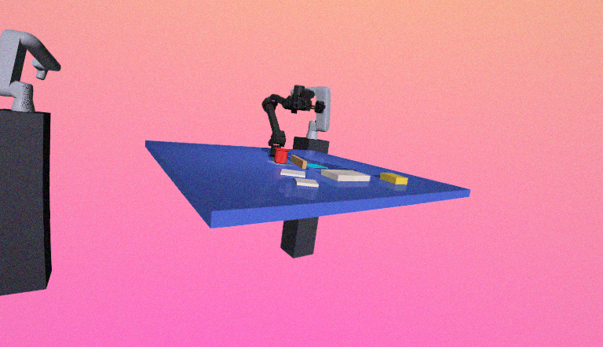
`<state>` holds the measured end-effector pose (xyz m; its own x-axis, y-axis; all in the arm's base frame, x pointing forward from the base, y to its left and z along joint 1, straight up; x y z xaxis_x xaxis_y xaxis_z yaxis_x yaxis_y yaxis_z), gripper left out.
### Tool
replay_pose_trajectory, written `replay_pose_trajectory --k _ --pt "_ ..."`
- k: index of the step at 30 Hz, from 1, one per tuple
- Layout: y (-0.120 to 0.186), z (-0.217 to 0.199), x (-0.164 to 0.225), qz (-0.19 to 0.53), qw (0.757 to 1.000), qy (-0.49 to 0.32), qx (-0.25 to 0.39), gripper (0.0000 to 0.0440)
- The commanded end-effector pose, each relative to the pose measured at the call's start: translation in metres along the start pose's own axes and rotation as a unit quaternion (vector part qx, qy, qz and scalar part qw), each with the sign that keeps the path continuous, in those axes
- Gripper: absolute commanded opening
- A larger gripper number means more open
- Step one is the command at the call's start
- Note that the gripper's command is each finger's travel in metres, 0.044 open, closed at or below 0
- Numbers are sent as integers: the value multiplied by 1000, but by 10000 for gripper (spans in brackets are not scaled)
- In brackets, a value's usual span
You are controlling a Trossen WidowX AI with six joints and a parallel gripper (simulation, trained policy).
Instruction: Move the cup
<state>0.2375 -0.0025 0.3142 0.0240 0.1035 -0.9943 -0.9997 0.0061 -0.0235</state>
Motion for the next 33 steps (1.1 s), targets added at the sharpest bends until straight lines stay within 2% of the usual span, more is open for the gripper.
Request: replay_pose_trajectory --k 1,12,20,33 --pt "0 0 0 2 1000 -2 2 374" --pt "2 1 8 60 997 -33 21 92" --pt "1 7 10 117 991 -60 21 70" --pt "-2 16 11 216 971 -97 29 73"
Point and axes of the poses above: the point midway between the two fingers, 35 mm back from their tips, its own y axis back along the fingers, its own z axis across the jaws, x = y × z, the point moved 8 cm from there along y, back along the fingers, and after that the axes turned 6 degrees about -y, right-handed, at the moved point
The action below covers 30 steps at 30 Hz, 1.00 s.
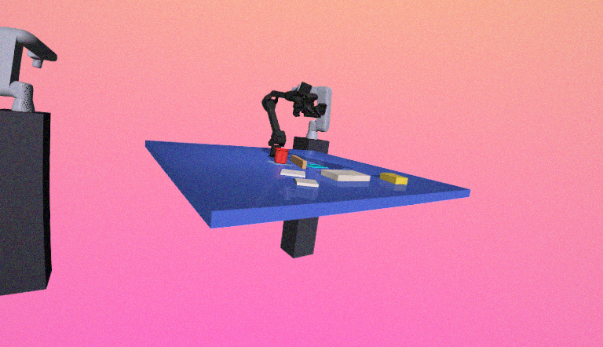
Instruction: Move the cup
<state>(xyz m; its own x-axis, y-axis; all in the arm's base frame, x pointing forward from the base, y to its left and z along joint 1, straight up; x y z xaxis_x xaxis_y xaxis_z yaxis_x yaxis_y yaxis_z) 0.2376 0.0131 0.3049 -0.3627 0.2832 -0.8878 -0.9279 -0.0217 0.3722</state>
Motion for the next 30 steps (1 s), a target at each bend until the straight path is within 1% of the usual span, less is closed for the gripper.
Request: replay_pose_trajectory --k 1,15,30 --pt "-2 3 -1 25 1000 -8 5 73" --pt "-6 7 3 135 990 -20 37 83" --pt "-8 5 9 250 965 -9 82 106"
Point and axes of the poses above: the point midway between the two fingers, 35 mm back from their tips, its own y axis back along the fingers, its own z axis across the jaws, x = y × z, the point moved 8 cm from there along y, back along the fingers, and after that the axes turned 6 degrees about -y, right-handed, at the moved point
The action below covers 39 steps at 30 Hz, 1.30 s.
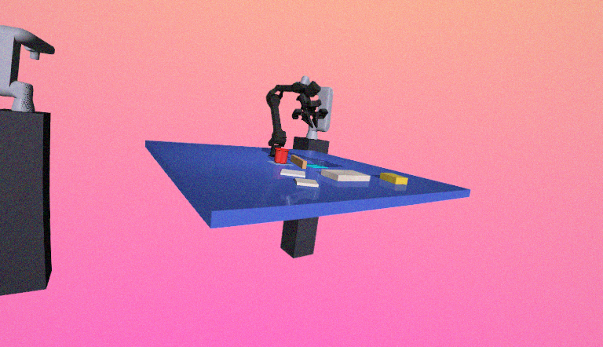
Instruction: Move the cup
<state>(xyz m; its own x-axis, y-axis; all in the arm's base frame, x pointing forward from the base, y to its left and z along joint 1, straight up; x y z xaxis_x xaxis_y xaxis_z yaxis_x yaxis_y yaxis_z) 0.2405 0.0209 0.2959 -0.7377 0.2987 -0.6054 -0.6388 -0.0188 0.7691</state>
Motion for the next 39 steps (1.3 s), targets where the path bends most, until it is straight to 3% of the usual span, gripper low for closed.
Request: replay_pose_trajectory --k 1,17,39 --pt "-2 -1 -1 23 1000 4 13 108" --pt "-4 -10 2 142 987 26 65 117" --pt "-24 -38 10 280 950 58 121 118"
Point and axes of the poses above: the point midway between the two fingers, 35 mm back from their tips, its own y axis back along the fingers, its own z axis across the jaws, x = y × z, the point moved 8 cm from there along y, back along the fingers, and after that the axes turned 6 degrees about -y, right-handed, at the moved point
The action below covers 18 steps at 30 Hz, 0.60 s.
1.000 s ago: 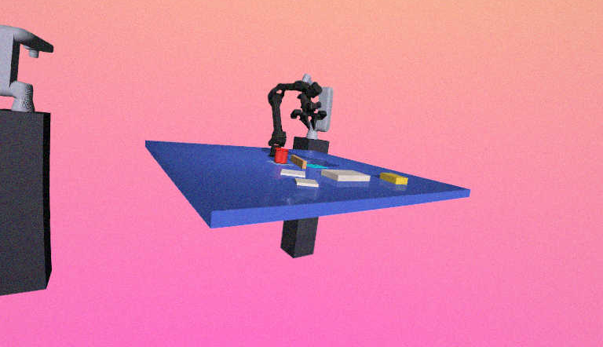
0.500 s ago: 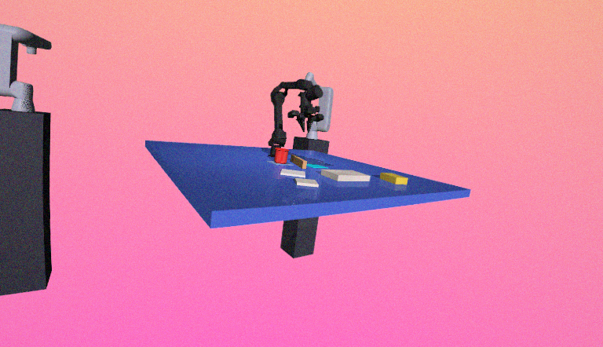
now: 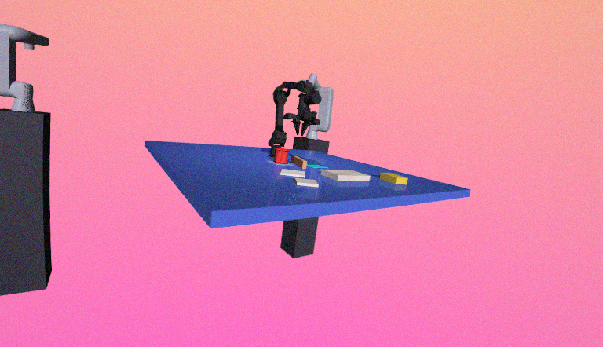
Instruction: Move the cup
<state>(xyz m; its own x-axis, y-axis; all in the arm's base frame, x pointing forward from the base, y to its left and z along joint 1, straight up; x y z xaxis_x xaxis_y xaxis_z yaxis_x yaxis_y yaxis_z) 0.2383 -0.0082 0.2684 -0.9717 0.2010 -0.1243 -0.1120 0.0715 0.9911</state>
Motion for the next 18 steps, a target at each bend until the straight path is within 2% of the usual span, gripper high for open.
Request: replay_pose_trajectory --k 1,18 --pt "-7 -4 -2 20 1000 3 9 119" --pt "-46 -26 -4 68 997 17 26 157"
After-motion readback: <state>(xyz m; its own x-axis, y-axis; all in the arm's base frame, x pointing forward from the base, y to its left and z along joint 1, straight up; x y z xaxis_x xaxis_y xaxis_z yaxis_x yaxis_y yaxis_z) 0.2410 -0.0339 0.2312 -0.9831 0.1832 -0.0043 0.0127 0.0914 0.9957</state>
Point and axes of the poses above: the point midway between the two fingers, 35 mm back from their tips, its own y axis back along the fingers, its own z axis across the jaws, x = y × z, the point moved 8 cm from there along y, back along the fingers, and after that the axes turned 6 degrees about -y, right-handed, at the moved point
